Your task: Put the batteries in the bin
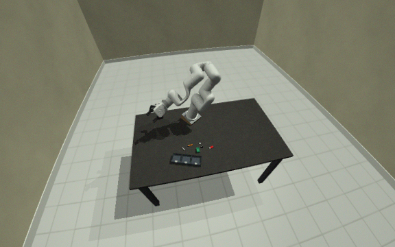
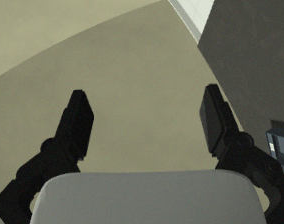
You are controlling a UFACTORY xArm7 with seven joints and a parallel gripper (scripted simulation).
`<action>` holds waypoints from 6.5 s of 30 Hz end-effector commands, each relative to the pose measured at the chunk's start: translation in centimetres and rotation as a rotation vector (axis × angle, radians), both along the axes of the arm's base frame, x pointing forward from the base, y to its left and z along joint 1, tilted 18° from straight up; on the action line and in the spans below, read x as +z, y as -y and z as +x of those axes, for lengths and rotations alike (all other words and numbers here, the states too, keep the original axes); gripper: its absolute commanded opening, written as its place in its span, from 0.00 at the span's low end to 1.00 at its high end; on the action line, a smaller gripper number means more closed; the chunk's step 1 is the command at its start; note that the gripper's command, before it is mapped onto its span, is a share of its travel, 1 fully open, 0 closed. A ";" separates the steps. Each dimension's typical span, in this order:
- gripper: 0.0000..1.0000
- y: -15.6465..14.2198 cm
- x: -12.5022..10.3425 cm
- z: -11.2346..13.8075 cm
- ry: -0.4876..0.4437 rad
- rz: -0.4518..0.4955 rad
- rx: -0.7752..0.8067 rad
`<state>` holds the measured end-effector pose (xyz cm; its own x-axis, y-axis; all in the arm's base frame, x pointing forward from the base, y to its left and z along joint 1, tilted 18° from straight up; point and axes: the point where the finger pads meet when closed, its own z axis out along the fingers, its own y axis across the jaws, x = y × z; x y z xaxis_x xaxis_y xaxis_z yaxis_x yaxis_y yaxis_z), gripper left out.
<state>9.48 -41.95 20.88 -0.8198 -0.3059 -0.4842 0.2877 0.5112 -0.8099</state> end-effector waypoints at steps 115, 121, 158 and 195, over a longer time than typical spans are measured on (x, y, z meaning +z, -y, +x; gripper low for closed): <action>0.07 -19.2 1.9 24.1 -0.273 -0.353 1.290; 0.07 -21.1 2.2 24.7 -0.310 -0.386 1.387; 0.07 -33.5 3.0 24.1 -0.741 -0.725 2.071; 0.07 -33.8 3.8 23.1 -1.242 -1.003 2.288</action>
